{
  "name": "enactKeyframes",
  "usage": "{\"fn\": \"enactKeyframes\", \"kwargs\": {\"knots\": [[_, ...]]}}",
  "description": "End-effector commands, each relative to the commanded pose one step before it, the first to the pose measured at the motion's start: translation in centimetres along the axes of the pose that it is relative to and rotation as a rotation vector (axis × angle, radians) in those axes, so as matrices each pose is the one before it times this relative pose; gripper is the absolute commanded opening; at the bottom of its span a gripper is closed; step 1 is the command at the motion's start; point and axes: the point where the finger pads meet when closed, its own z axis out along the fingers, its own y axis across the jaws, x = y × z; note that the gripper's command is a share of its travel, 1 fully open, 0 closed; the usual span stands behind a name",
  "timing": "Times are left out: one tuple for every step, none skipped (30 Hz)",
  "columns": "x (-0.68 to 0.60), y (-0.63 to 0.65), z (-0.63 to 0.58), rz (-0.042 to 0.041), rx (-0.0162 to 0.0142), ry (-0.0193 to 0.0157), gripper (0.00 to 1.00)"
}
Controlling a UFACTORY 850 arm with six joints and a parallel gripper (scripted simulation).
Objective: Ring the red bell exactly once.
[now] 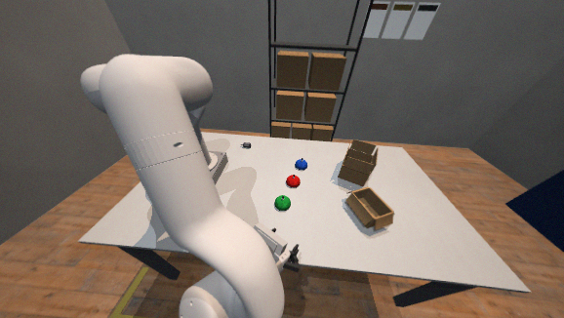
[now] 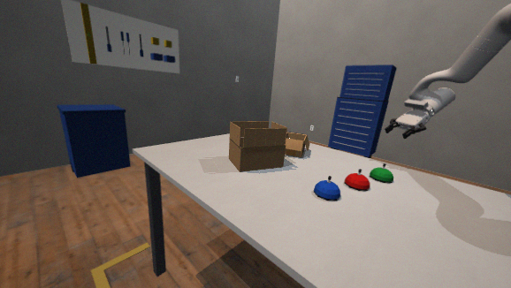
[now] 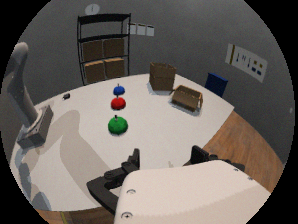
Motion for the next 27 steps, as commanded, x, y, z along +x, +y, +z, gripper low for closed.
{"fn": "enactKeyframes", "kwargs": {"knots": [[0.072,0.084,-0.097,-0.00178,-0.00131,-0.00064,1.0],[0.0,0.0,0.0,0.0,0.0,0.0,1.0],[0.0,0.0,0.0,0.0,0.0,0.0,1.0],[0.0,0.0,0.0,0.0,0.0,0.0,1.0],[0.0,0.0,0.0,0.0,0.0,0.0,1.0],[0.0,0.0,0.0,0.0,0.0,0.0,1.0],[0.0,0.0,0.0,0.0,0.0,0.0,1.0],[0.0,0.0,0.0,0.0,0.0,0.0,1.0],[0.0,0.0,0.0,0.0,0.0,0.0,1.0],[0.0,0.0,0.0,0.0,0.0,0.0,1.0],[0.0,0.0,0.0,0.0,0.0,0.0,1.0],[0.0,0.0,0.0,0.0,0.0,0.0,1.0],[0.0,0.0,0.0,0.0,0.0,0.0,1.0],[0.0,0.0,0.0,0.0,0.0,0.0,1.0],[0.0,0.0,0.0,0.0,0.0,0.0,1.0],[0.0,0.0,0.0,0.0,0.0,0.0,1.0],[0.0,0.0,0.0,0.0,0.0,0.0,1.0],[0.007,-0.004,0.013,0.00018,0.00035,-0.00029,1.0],[0.045,-0.027,0.088,0.00117,0.00232,-0.00192,1.0],[0.113,-0.069,0.222,0.00294,0.00587,-0.00491,1.0],[0.207,-0.125,0.4,0.00525,0.01054,-0.00904,1.0],[0.32,-0.192,0.606,0.00781,0.01584,-0.01412,1.0],[0.448,-0.266,0.82,0.01032,0.02125,-0.02002,1.0],[0.587,-0.343,1.027,0.01249,0.02622,-0.02661,1.0],[0.734,-0.419,1.211,0.01406,0.03023,-0.03372,1.0],[0.886,-0.491,1.358,0.01481,0.0328,-0.04112,1.0],[1.038,-0.558,1.457,0.01463,0.03356,-0.04847,1.0]]}}
